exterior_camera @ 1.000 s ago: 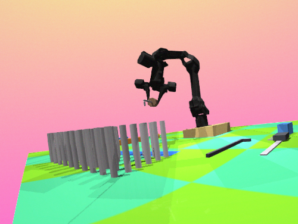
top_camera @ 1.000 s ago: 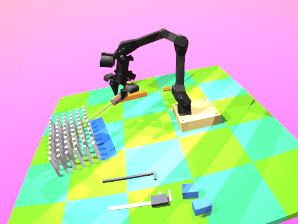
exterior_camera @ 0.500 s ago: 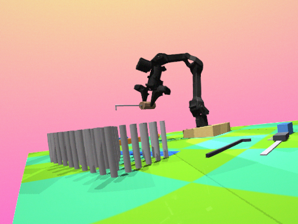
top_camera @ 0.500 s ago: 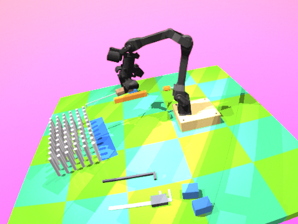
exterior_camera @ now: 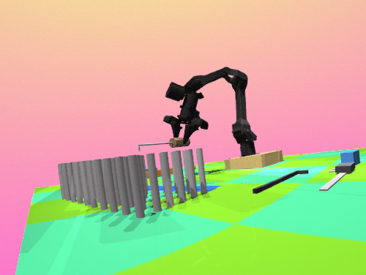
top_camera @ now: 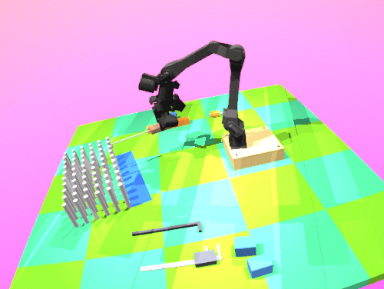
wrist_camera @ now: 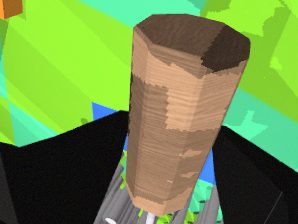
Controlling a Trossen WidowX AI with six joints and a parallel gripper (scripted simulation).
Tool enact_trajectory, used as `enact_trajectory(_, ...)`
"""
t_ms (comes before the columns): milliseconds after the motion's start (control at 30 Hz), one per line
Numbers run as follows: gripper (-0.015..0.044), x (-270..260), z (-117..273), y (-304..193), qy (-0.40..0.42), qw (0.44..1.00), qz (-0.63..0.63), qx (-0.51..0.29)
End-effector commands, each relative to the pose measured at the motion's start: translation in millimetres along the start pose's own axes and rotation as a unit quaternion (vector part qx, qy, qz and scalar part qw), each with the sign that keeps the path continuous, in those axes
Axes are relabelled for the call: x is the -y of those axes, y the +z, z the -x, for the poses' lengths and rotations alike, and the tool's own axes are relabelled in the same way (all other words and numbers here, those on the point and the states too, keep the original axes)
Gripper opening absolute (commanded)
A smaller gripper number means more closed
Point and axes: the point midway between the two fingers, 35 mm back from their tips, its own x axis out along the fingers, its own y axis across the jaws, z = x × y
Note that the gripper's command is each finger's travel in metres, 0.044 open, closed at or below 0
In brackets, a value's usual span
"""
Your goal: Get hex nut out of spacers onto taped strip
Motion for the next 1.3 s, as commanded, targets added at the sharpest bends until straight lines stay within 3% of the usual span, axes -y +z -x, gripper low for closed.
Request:
enact_trajectory(0,0.0000,2.8,-16.8,2.2,0.002,1.000,0.001,-0.003)
enact_trajectory(567,0.0000,32.6,-92.2,35.0,0.003,1.000,0.002,-0.003)
enact_trajectory(1267,0.0000,32.8,-96.9,25.3,0.003,1.000,0.001,-0.004)
